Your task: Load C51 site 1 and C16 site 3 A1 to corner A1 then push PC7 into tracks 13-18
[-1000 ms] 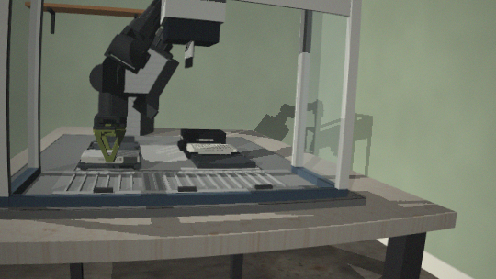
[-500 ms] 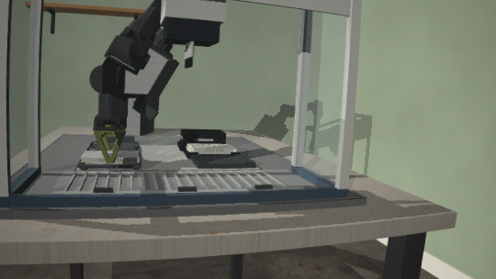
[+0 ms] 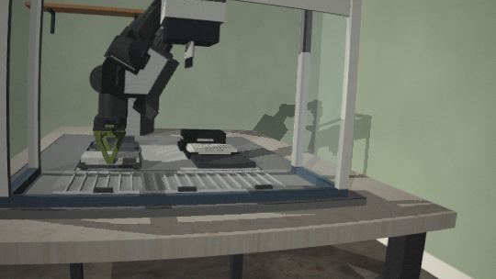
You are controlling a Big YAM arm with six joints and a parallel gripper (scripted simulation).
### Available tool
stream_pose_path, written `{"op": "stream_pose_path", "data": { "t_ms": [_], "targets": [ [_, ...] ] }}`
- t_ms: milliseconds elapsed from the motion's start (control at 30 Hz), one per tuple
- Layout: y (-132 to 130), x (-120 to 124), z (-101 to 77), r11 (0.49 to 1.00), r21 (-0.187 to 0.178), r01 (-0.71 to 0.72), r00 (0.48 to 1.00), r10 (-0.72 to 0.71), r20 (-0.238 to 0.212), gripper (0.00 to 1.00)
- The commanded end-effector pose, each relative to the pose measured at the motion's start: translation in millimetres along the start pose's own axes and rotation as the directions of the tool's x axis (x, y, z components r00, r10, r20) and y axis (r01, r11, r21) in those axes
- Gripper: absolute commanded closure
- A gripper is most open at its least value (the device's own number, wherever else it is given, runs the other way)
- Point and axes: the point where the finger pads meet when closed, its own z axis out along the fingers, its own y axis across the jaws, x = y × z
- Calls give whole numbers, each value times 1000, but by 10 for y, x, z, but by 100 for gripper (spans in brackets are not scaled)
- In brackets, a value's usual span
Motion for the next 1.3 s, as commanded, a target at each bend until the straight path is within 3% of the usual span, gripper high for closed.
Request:
{"op": "stream_pose_path", "data": {
  "t_ms": [0,200,267,533,567,633,1033,1133,1167,1233,1267],
  "targets": [
    [-175,-3,-141,999,37,10,1000,-10,-5,4],
    [-175,-3,-141,999,37,10,1000,-10,-5,4],
    [-144,59,-347,999,38,2,1000,-1,-9,4],
    [-136,58,-549,999,39,1,1000,-1,-7,4],
    [-235,50,-627,998,56,10,1000,-10,-10,4],
    [-131,56,-649,999,39,1,1000,-1,-7,4],
    [-113,53,-1049,999,39,1,1000,-1,-8,4],
    [-112,53,-1077,999,39,1,1000,-1,-8,4],
    [-168,-3,-947,999,38,11,1000,-11,-8,4],
    [-168,-4,-946,999,38,11,1000,-11,-8,4],
    [-120,-32,-1051,998,56,-35,999,36,-8,0]
  ]
}}
